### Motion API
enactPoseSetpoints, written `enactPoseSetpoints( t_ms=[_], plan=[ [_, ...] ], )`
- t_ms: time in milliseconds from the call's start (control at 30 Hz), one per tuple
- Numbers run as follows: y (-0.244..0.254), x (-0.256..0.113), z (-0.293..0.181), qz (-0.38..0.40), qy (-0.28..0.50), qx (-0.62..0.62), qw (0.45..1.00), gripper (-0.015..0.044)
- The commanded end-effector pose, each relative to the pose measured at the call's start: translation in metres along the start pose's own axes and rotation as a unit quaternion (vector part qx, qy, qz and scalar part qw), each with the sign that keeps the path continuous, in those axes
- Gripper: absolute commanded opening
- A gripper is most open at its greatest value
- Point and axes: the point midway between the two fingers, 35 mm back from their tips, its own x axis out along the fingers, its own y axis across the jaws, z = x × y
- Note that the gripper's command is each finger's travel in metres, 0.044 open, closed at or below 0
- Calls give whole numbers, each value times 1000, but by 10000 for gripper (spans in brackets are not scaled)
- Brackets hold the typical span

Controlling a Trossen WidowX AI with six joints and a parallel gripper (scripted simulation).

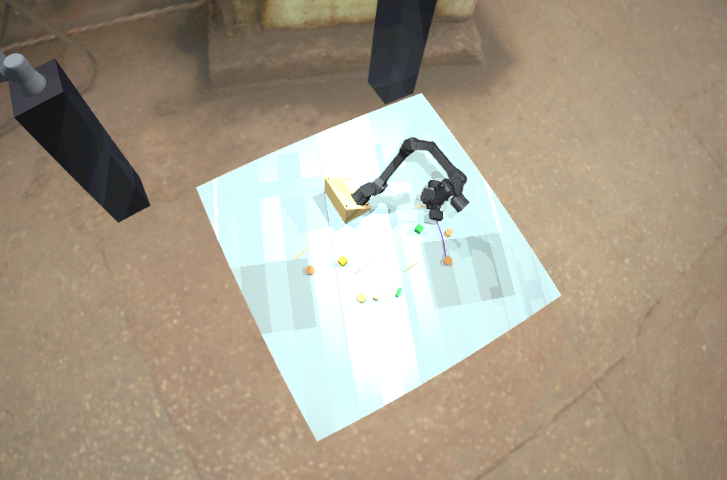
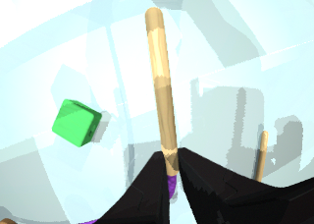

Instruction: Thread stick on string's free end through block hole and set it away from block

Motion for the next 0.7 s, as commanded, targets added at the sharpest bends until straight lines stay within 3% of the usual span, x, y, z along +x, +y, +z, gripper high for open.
enactPoseSetpoints(
  t_ms=[0,667],
  plan=[
    [1,-1,-5,7,-3,-22,1000,0],
    [-8,-7,-25,29,-2,-107,994,0]
  ],
)
